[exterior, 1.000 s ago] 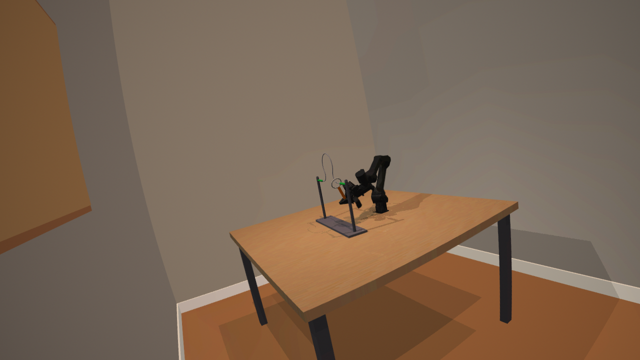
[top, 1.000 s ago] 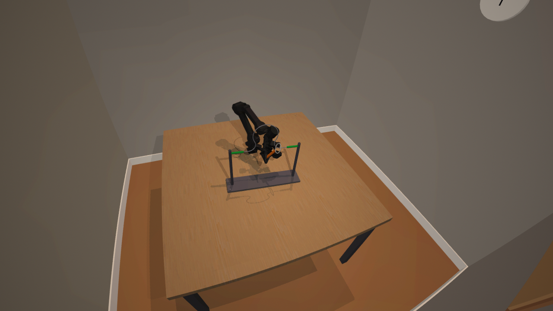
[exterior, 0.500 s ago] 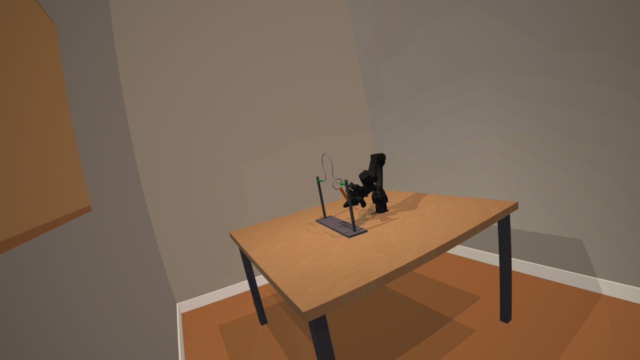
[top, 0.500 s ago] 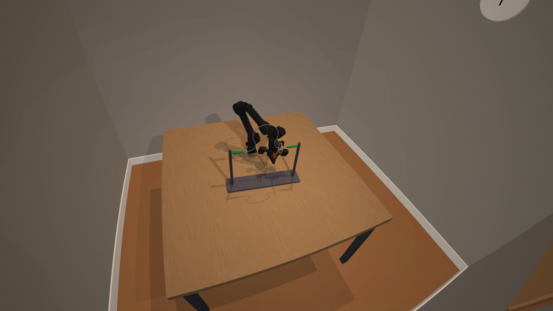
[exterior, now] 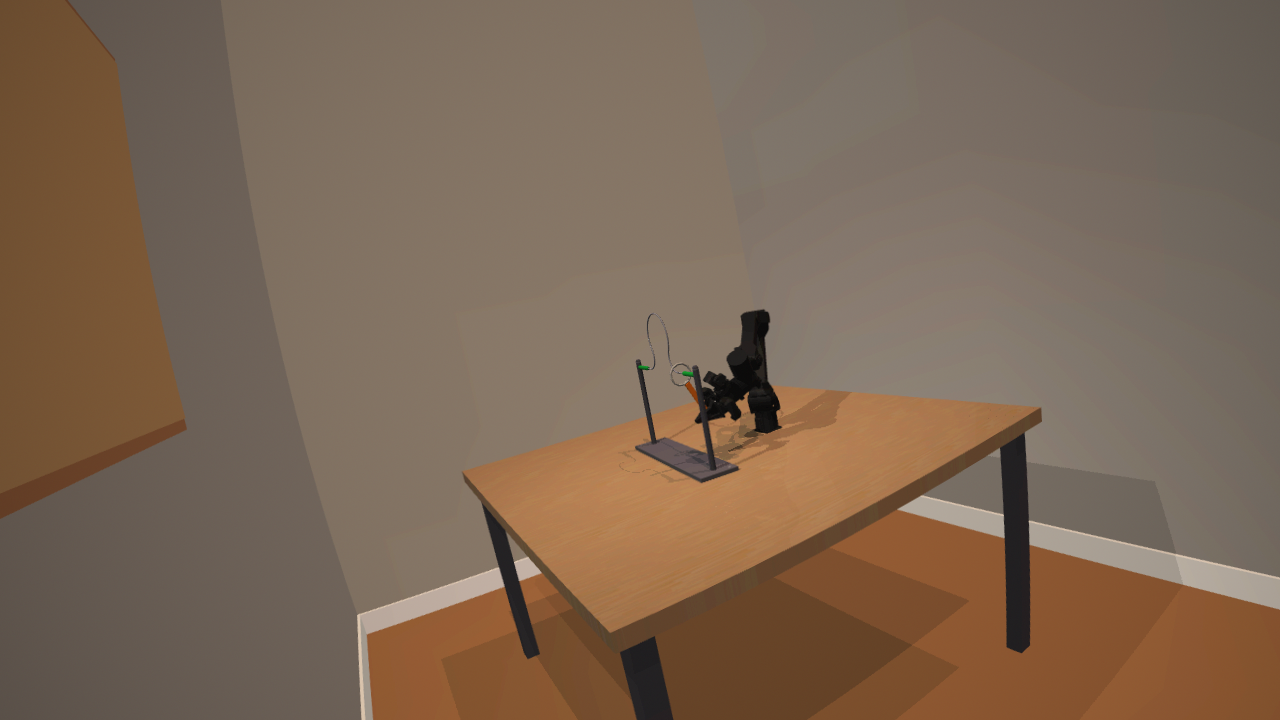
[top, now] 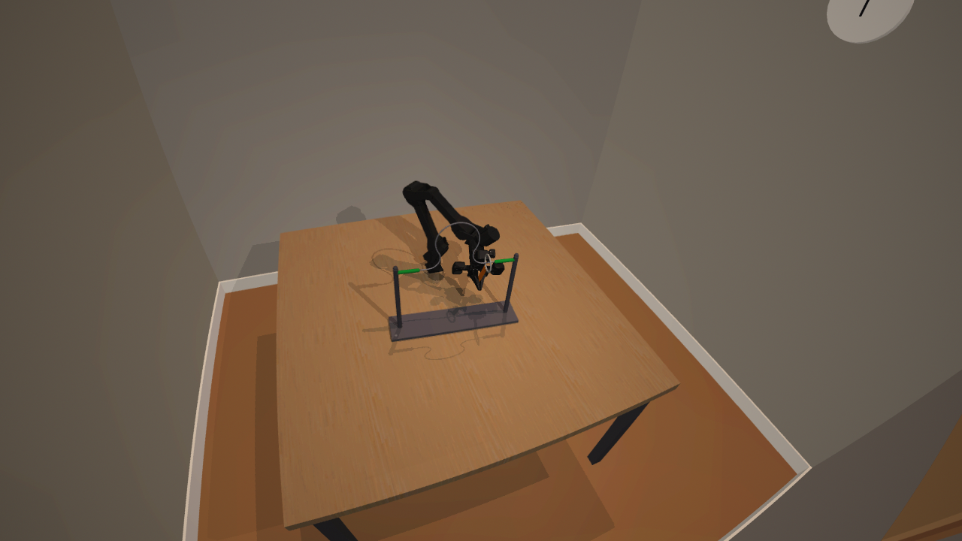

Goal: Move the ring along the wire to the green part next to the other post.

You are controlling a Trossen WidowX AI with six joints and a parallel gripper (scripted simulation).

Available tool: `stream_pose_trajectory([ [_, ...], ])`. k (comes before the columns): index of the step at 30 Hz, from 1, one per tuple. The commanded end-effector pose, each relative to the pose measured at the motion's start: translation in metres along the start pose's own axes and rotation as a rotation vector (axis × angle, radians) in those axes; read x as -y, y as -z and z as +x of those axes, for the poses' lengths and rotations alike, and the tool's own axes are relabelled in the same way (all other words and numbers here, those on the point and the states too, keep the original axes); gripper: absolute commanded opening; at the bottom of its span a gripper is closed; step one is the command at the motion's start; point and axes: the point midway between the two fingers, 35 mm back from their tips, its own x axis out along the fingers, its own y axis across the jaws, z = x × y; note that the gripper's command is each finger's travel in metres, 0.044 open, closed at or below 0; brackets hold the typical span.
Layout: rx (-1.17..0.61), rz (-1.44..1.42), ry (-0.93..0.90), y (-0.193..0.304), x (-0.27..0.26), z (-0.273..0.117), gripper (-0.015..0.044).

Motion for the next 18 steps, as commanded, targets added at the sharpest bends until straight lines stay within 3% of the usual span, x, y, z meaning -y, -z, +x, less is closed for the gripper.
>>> stream_pose_trajectory([
  [1,0.006,0.016,-0.002,-0.004,-0.007,-0.001,-0.0150],
  [18,0.007,0.023,-0.005,-0.005,-0.025,-0.003,-0.0150],
])
